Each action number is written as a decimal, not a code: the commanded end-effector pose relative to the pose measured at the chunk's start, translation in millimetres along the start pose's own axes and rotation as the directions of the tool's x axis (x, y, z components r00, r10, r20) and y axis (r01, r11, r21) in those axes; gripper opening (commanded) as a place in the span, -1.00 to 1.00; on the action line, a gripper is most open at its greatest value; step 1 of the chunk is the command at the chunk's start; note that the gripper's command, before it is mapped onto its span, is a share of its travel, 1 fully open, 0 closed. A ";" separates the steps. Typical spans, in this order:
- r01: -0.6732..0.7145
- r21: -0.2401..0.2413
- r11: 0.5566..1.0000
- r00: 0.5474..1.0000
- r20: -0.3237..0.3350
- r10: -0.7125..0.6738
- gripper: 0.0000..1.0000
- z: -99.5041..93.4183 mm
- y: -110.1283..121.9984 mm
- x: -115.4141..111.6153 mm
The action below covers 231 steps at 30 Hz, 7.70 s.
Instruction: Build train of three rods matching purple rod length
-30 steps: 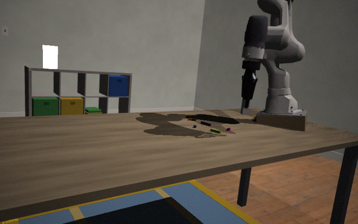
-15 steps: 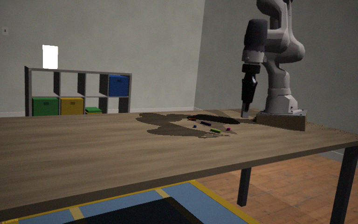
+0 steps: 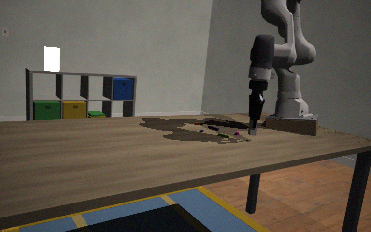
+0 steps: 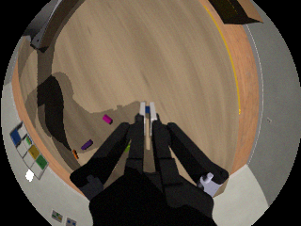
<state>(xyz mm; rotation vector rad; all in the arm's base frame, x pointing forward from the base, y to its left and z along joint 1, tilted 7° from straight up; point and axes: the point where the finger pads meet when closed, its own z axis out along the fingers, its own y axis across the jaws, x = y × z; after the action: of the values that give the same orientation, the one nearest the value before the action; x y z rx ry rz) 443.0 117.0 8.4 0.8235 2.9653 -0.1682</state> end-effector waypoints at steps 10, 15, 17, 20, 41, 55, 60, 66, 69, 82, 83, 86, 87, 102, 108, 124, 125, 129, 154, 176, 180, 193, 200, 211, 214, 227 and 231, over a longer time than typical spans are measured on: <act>-0.024 -0.022 0.999 1.000 0.019 0.024 -0.94 14.5 8.3 -6.7; -0.024 -0.022 0.999 1.000 0.019 0.024 -0.94 14.5 8.3 -6.7; -0.024 -0.022 0.999 1.000 0.019 0.024 -0.94 14.5 8.3 -6.7; -0.024 -0.022 0.999 1.000 0.019 0.024 -0.94 14.5 8.3 -6.7; -0.024 -0.022 0.999 1.000 0.019 0.024 -0.94 14.5 8.3 -6.7; -0.026 -0.022 0.999 0.999 0.019 0.026 -0.94 14.5 8.8 -6.5; -0.028 -0.022 0.999 0.999 0.019 0.028 -0.94 14.5 9.5 -6.1; -0.029 -0.022 0.999 0.999 0.019 0.029 -0.94 14.5 9.7 -6.0; -0.029 -0.022 0.999 0.999 0.019 0.029 -0.94 14.5 9.7 -6.0; -0.029 -0.022 0.999 0.999 0.019 0.029 -0.94 14.5 9.7 -6.0; -0.029 -0.022 0.999 0.999 0.019 0.029 -0.94 14.5 9.7 -6.0; -0.029 -0.022 0.999 0.999 0.019 0.029 -0.94 14.5 9.7 -6.0; -0.029 -0.022 0.999 0.999 0.019 0.029 -0.94 14.7 9.7 -6.0; -0.029 -0.022 0.999 0.999 0.019 0.029 -0.94 24.6 9.9 -6.2; -0.029 -0.022 0.999 0.999 0.019 0.029 -0.94 26.4 9.9 -6.2; -0.029 -0.022 0.999 0.999 0.019 0.029 -0.94 26.5 9.9 -6.2; -0.029 -0.022 0.999 0.999 0.019 0.029 -0.94 26.5 9.9 -6.2; -0.029 -0.022 0.999 0.999 0.019 0.029 -0.94 26.5 9.9 -6.2; -0.029 -0.022 0.999 0.999 0.019 0.029 -0.80 26.5 9.9 -6.2; -0.029 -0.022 0.999 0.999 0.019 0.029 -0.71 18.9 9.8 -6.1; -0.029 -0.022 0.999 0.999 0.019 0.029 -0.71 3.7 9.5 -5.8; -0.029 -0.022 0.999 0.999 0.019 0.029 -0.71 -51.8 8.3 -4.7; -0.029 -0.022 0.999 0.999 0.019 0.029 -0.71 -63.5 8.0 -4.5; -0.029 -0.022 0.999 0.999 0.019 0.029 1.00 -63.5 8.0 -4.5; -0.029 -0.022 0.999 0.999 0.019 0.029 1.00 -63.5 8.0 -4.5; 0.047 -0.027 0.999 0.999 0.016 -0.046 1.00 -61.7 -4.5 -50.8; 0.107 -0.030 0.994 0.994 0.017 -0.107 1.00 -59.0 -20.0 -88.8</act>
<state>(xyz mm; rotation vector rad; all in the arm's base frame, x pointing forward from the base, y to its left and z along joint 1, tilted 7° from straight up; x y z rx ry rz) 489.4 85.8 77.2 0.8734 2.9069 -0.1388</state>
